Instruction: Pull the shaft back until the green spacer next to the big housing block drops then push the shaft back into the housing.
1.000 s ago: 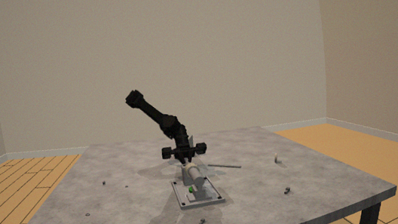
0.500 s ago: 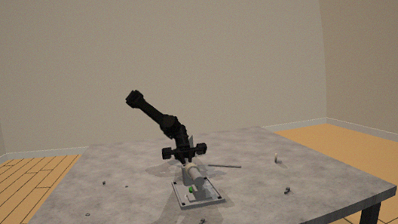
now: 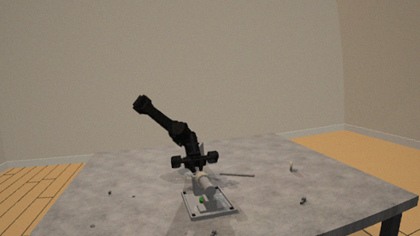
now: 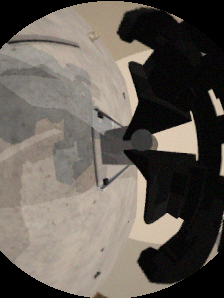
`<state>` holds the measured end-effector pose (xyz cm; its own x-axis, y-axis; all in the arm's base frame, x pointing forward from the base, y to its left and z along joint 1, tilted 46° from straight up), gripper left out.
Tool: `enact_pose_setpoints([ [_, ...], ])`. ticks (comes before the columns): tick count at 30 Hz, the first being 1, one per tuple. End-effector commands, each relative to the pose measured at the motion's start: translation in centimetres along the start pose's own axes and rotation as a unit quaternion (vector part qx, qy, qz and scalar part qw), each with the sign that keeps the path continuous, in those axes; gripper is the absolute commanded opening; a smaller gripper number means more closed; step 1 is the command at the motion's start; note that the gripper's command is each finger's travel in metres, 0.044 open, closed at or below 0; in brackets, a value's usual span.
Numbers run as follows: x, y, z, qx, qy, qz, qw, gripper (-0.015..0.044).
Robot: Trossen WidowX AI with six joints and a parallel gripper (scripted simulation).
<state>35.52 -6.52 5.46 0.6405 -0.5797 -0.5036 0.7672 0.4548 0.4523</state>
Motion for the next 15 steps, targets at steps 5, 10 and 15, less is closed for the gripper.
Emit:
enact_pose_setpoints([
  [5,0.22,0.30,0.11,-0.001,-0.002,0.001,1.000,0.0000],
  [10,0.32,0.40,0.11,-0.001,-0.002,0.001,1.000,0.0000],
  [15,0.42,0.51,0.13,-0.001,-0.002,0.001,1.000,0.0000],
])
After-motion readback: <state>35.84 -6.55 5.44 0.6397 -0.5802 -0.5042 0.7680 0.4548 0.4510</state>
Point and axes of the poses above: the point midway between the two fingers, 35 mm back from their tips, its own x axis out along the fingers, its own z axis across the jaws, y = z × x, the point moved 3 cm from there along -x, back along the fingers, and after that the axes turned 3 degrees about -x, right-handed, at the moved point
